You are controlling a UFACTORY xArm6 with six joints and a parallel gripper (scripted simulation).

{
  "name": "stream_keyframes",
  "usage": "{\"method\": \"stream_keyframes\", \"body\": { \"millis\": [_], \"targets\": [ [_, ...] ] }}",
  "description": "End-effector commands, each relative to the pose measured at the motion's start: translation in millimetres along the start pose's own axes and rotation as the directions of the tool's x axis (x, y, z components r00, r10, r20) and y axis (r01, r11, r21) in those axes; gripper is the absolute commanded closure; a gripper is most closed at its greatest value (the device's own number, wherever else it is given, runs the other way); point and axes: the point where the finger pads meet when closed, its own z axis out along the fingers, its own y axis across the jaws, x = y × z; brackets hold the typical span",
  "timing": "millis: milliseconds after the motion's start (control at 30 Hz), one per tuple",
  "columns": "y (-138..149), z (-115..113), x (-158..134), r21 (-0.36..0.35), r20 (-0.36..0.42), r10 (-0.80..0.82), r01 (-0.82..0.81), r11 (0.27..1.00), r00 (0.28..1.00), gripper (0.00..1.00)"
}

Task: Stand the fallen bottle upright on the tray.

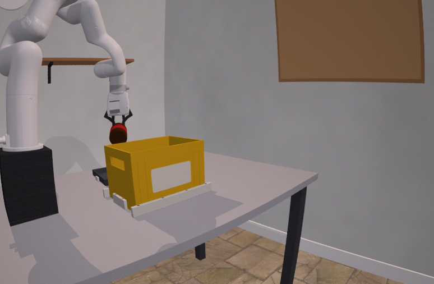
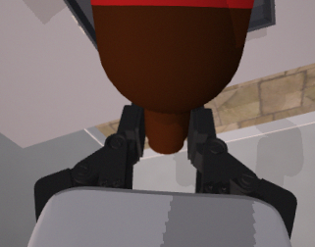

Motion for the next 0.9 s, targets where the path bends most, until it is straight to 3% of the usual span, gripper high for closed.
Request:
{"method": "stream_keyframes", "body": {
  "millis": [0, 867],
  "targets": [
    [-1.0, -1.6, -1.3, 0.005, 0.002, 0.027, -0.027, 1.0, 1.0, 1.0],
    [-1.0, -1.6, -1.3, 0.005, 0.002, 0.091, -0.091, 0.996, 0.996, 1.0]
  ]
}}
